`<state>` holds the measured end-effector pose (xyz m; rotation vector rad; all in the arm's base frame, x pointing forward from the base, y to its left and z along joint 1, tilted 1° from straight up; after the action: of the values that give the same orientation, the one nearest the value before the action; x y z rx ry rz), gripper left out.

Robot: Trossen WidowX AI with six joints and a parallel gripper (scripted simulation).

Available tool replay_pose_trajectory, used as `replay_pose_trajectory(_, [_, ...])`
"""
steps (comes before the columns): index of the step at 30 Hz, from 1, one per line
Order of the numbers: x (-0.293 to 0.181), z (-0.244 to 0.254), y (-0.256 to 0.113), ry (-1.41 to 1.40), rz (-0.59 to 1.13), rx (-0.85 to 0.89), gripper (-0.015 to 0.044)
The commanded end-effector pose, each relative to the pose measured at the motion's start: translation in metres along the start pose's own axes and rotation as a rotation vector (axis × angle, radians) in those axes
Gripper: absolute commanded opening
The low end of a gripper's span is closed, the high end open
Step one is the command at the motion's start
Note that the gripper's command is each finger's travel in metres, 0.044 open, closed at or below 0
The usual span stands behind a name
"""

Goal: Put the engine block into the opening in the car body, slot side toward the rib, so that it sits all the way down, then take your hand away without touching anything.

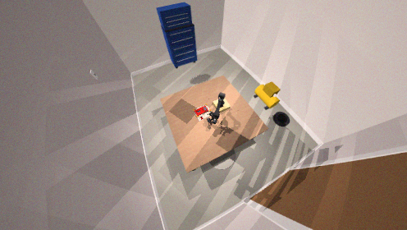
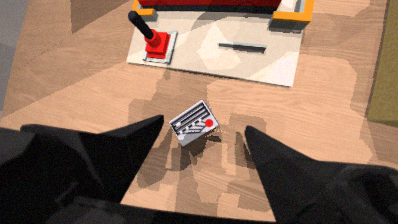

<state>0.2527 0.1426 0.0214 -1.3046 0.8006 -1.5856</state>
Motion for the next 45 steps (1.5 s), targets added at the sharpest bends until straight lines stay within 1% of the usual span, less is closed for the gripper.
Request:
replay_pose_trajectory(1, [0.003, 0.004, -0.003, 0.145, 0.063, -0.057, 0.0440])
replay_pose_trajectory(24, [0.017, 0.022, -0.020, 0.800, 0.297, -0.375, 0.0440])
replay_pose_trajectory(34, [0.019, 0.024, -0.020, 0.817, 0.302, -0.384, 0.0440])
replay_pose_trajectory(37, [0.025, 0.031, -0.015, 0.818, 0.302, -0.383, 0.0440])
replay_pose_trajectory(45, [0.019, 0.028, -0.002, 0.818, 0.302, -0.383, 0.0440])
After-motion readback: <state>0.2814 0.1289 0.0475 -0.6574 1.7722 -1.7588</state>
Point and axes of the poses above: the point midway between the two fingers, 35 mm back from their tips, its own y axis out along the fingers, its own z axis across the jaws, x = y × z, the point moved 1 cm from there along -y, back along the fingers, and after that the axes turned 2 degrees about y, right-handed, at the moved point
